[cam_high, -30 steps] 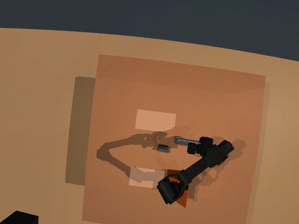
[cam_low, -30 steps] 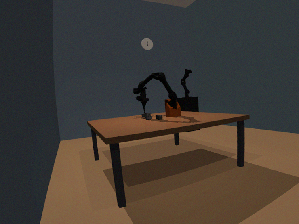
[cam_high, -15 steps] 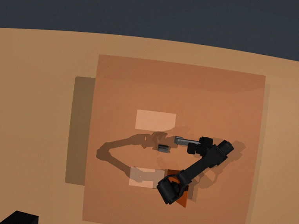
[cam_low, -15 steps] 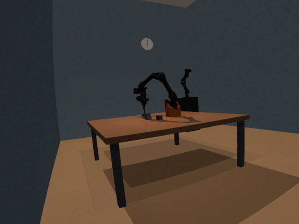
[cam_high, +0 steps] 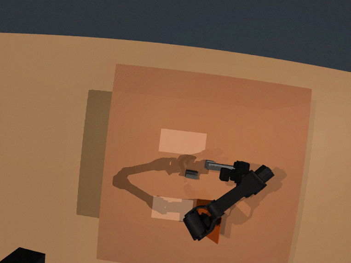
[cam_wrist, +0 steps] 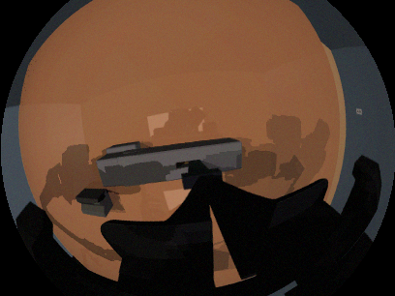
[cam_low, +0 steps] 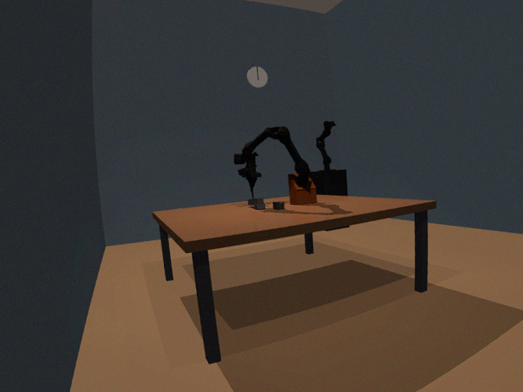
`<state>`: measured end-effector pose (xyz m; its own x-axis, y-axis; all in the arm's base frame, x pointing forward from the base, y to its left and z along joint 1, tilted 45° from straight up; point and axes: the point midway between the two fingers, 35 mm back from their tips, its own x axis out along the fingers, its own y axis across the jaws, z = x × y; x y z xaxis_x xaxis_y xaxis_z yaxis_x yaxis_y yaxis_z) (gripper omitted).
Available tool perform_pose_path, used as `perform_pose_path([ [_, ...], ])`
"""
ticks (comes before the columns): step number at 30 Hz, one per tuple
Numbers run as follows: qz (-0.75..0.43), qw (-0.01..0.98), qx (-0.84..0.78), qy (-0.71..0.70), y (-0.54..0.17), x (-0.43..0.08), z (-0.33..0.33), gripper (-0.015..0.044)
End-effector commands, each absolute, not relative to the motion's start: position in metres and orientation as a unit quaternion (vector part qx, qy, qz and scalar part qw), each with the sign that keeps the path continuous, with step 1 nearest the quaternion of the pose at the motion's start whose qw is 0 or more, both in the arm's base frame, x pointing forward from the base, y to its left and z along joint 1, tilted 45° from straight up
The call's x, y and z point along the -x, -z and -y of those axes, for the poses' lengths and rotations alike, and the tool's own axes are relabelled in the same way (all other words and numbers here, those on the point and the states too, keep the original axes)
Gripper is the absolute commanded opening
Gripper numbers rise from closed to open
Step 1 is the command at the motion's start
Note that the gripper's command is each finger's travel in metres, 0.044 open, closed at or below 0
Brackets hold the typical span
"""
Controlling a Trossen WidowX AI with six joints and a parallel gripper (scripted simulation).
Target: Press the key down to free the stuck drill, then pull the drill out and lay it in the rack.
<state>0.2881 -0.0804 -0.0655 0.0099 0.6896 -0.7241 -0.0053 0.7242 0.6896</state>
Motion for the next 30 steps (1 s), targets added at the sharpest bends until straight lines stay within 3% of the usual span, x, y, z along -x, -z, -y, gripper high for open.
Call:
perform_pose_path([
  [1,-0.661,0.649,-0.261,-0.27,0.076,-0.282,0.067,0.0],
  [19,-0.661,0.649,-0.261,-0.271,0.081,-0.281,0.059,0.0],
  [30,-0.662,0.649,-0.26,-0.269,0.027,-0.289,0.119,0.0289],
])
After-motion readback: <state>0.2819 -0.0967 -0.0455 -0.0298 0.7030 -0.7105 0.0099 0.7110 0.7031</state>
